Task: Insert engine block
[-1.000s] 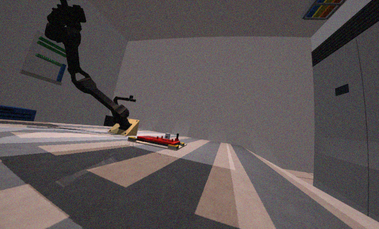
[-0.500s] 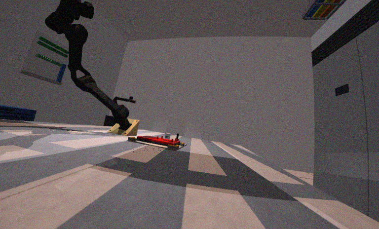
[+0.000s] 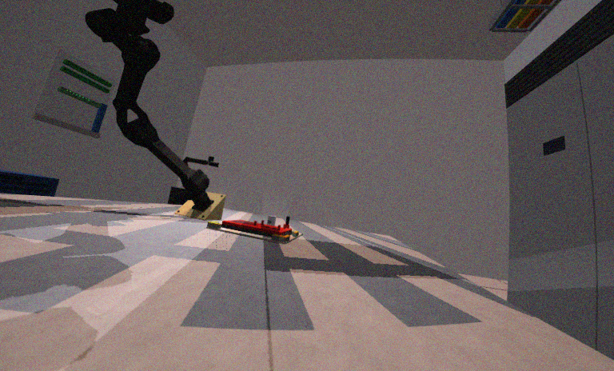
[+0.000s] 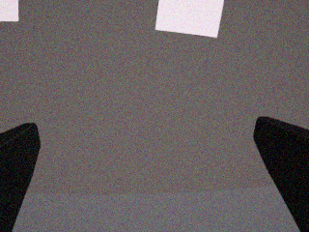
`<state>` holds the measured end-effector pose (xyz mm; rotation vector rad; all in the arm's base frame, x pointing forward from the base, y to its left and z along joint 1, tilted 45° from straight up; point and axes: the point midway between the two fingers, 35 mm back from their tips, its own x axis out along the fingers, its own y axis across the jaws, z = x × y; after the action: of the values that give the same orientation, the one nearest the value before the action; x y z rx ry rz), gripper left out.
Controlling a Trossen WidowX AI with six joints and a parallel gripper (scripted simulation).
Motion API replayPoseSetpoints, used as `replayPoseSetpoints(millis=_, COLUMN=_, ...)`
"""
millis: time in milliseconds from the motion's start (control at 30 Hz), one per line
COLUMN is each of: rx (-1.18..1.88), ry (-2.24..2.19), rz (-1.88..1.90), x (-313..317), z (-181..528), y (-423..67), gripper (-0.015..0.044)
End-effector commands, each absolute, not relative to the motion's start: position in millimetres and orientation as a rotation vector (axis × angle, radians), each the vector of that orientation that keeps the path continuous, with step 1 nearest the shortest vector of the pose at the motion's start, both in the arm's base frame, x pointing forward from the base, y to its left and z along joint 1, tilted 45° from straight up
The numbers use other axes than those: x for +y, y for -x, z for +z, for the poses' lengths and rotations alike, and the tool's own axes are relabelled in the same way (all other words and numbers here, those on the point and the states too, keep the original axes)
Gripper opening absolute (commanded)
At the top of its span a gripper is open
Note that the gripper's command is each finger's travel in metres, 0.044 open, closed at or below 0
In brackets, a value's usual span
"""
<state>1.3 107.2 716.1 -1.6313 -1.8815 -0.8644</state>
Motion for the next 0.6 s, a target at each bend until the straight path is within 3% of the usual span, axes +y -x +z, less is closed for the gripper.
replayPoseSetpoints(millis=0, rx=-1.836, ry=1.603, rz=-0.77, x=111, z=716, y=-27, gripper=0.044)
replayPoseSetpoints(millis=567, rx=-1.59, ry=1.473, rz=-0.344, x=138, z=699, y=-137, gripper=0.044)
